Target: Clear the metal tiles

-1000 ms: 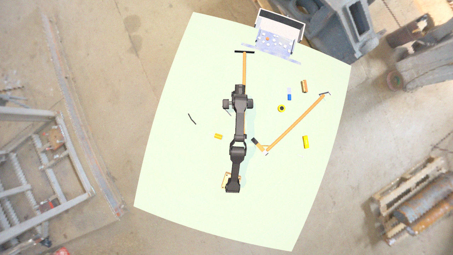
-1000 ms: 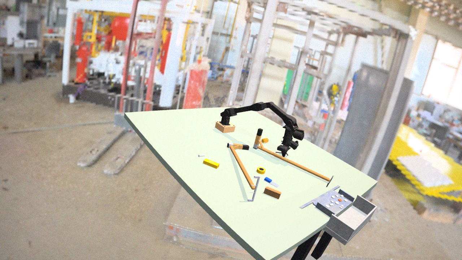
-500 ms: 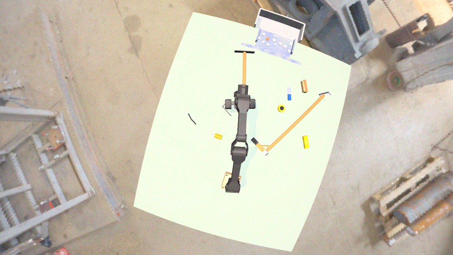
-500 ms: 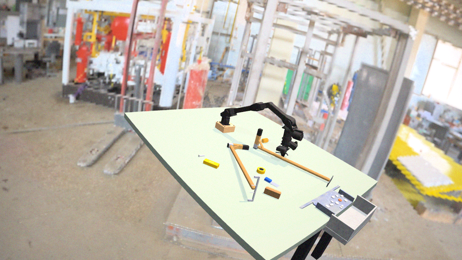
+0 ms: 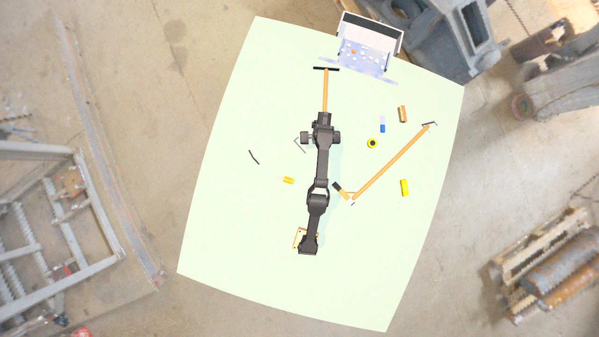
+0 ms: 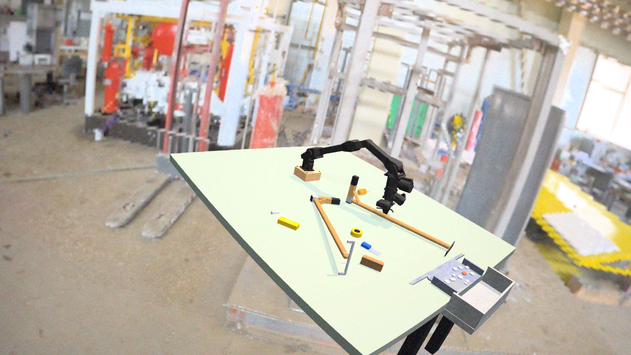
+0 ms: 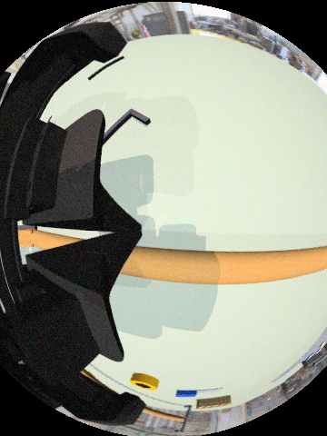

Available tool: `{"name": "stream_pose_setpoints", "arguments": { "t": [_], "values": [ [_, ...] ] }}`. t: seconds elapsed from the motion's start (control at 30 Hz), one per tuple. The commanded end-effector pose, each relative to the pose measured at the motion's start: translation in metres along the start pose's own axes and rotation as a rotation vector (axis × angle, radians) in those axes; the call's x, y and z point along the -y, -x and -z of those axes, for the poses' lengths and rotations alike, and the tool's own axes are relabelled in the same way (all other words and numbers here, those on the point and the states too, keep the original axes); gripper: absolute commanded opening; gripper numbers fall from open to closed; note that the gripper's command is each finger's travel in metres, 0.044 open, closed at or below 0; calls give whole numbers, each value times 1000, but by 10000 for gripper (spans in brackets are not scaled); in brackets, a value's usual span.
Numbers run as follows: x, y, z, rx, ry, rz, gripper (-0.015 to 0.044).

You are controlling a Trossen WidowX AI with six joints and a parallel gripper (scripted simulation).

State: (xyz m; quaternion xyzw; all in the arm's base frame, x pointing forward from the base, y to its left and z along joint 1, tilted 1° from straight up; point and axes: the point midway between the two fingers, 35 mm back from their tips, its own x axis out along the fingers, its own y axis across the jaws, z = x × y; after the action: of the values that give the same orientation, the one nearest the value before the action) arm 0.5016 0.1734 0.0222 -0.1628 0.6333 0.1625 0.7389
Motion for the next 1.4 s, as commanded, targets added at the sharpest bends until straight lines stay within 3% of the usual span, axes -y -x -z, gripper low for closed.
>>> {"name": "stream_pose_setpoints", "arguments": {
  "t": [0.0, 0.5, 1.0, 1.37],
  "values": [
    [7, 0, 0, 3, -4, 5, 0],
    [14, 1, 1, 4, -3, 5, 0],
    [14, 56, 0, 55, -3, 12, 0],
    [14, 58, 0, 58, -1, 13, 0]
  ]
}}
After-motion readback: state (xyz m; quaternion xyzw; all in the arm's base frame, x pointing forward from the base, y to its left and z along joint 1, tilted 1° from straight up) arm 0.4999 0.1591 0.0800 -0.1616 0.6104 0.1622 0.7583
